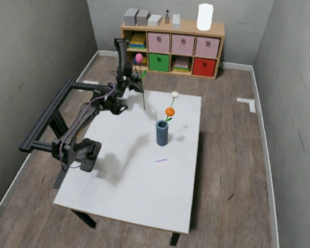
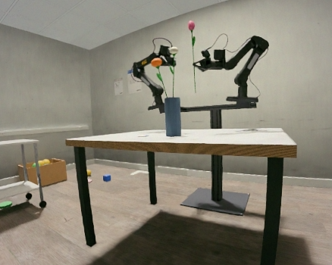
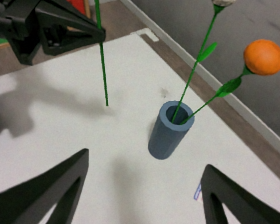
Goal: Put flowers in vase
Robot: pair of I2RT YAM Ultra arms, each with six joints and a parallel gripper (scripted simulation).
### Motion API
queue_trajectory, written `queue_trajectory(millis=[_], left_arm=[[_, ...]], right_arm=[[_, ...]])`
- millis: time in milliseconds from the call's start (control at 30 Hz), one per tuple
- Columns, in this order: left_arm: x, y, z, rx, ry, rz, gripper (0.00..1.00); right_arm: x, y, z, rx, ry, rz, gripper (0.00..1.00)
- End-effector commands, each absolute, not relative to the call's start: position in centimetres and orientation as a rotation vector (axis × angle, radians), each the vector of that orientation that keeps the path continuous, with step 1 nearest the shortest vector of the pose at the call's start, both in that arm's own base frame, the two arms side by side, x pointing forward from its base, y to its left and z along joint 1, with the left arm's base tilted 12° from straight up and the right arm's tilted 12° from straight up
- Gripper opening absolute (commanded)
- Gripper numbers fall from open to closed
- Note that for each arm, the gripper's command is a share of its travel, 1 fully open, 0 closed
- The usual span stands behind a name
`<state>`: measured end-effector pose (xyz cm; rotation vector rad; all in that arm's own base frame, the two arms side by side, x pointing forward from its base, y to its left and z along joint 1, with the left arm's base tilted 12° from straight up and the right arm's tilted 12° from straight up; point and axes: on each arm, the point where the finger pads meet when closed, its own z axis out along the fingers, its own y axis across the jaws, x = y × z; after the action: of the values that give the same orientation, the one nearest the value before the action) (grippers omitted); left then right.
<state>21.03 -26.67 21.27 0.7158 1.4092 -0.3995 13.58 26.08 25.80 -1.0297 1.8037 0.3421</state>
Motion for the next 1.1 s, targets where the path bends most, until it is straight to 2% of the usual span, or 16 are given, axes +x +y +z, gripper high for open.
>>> queue_trajectory(millis=[0,1067], left_arm=[[20.6,-28.4,23.5,0.704,1.351,-0.466,0.0],[20.3,-34.3,22.7,0.798,1.334,-0.552,0.0]], right_arm=[[13.3,26.0,26.9,-1.0,1.78,0.376,0.7],[13.3,26.0,26.9,-1.0,1.78,0.376,0.7]])
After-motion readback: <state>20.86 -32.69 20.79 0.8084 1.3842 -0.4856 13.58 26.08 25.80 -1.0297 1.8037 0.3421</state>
